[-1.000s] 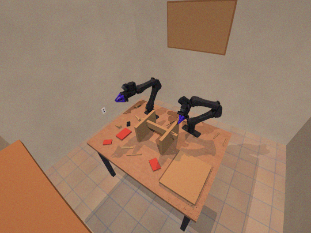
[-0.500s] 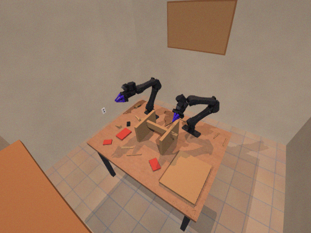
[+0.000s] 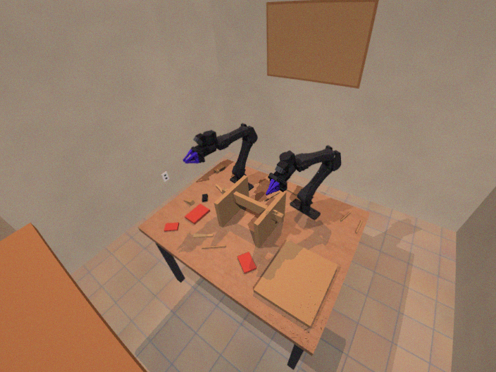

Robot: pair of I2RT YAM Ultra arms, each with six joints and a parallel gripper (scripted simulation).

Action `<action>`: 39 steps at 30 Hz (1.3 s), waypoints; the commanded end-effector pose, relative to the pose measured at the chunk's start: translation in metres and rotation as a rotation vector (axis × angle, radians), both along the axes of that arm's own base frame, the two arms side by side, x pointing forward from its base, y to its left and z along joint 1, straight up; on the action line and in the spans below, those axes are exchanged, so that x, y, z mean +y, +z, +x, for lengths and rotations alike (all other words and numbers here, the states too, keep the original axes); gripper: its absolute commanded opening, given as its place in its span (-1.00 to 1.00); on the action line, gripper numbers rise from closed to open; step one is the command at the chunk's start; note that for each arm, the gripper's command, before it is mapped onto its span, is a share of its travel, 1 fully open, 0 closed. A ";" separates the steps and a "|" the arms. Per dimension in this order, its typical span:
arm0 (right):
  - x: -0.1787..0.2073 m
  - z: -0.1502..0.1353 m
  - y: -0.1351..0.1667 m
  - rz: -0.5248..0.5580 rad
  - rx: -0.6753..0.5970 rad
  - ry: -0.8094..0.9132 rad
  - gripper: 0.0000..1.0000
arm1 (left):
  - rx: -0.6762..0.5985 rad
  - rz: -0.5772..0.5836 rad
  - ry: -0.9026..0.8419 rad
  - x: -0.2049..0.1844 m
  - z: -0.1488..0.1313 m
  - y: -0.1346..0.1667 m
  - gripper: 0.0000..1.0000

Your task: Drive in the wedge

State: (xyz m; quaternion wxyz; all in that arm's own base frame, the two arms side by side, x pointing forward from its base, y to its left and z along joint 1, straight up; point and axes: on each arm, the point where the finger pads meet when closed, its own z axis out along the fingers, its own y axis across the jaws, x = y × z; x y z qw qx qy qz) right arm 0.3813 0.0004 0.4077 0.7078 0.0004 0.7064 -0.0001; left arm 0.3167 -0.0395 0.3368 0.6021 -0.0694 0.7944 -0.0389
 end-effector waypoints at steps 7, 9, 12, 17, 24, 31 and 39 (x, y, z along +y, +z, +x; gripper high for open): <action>0.005 -0.006 0.010 0.006 -0.037 0.009 -0.60 | -0.218 0.073 -0.082 0.010 0.045 0.063 -1.00; 0.001 -0.006 0.009 0.005 -0.036 0.000 -0.60 | -0.257 0.103 -0.082 0.017 0.053 0.073 -1.00; 0.000 -0.005 0.007 0.005 -0.031 0.001 -0.60 | -0.318 0.155 -0.081 0.029 0.063 0.088 -1.00; -0.002 -0.009 0.029 0.004 -0.076 -0.003 -0.60 | -0.336 0.184 -0.064 0.043 0.072 0.093 -1.00; -0.004 -0.007 0.030 0.004 -0.076 -0.009 -0.60 | -0.330 0.138 -0.035 0.040 0.054 0.098 -1.00; 0.001 -0.007 0.030 0.004 -0.075 0.006 -0.60 | -0.274 0.143 -0.039 0.040 0.056 0.070 -1.00; 0.002 -0.006 0.030 0.005 -0.073 0.007 -0.60 | -0.271 0.160 -0.017 0.049 0.056 0.069 -1.00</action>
